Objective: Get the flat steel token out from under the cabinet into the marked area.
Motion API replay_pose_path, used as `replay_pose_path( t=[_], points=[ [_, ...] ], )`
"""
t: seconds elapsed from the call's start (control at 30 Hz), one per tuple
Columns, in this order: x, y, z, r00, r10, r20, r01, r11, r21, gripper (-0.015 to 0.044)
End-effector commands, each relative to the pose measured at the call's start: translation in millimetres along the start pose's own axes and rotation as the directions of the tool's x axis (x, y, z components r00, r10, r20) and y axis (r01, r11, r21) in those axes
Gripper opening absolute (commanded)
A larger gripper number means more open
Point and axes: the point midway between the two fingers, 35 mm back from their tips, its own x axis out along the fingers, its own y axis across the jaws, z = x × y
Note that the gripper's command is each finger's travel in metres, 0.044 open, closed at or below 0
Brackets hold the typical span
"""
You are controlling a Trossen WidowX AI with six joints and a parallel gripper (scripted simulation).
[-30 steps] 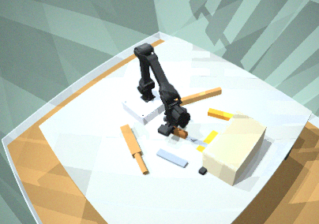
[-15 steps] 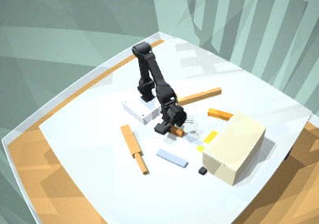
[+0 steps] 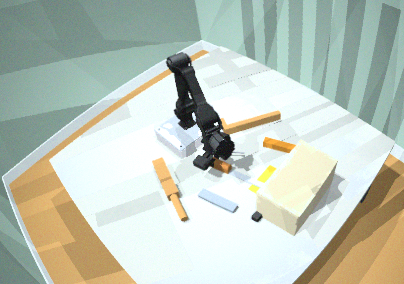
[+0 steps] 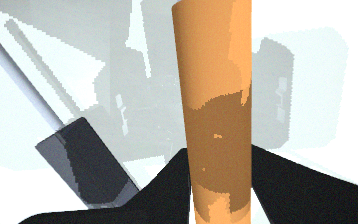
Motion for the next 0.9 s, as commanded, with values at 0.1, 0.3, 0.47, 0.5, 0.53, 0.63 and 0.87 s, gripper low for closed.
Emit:
replay_pose_path(
  t=[0.1,0.3,0.47,0.5,0.53,0.63,0.87],
  points=[
    [-0.7,-0.6,0.1,1.000,-0.002,-0.001,0.002,0.998,0.056,0.0000],
    [-1.1,-0.7,0.1,1.000,-0.002,-0.001,0.002,0.995,0.104,0.0000],
    [-1.3,-0.8,0.2,1.000,-0.002,-0.002,0.003,0.990,0.144,0.0000],
    [-1.4,-0.8,0.2,1.000,-0.002,-0.002,0.003,0.988,0.152,0.0000],
    [-1.4,-0.8,0.2,1.000,-0.002,-0.002,0.003,0.987,0.160,0.0000],
    [-1.5,-0.9,0.2,1.000,-0.002,-0.002,0.003,0.983,0.183,0.0000],
    [-1.8,-1.0,0.2,1.000,-0.002,-0.002,0.003,0.971,0.238,0.0000]
  ],
)
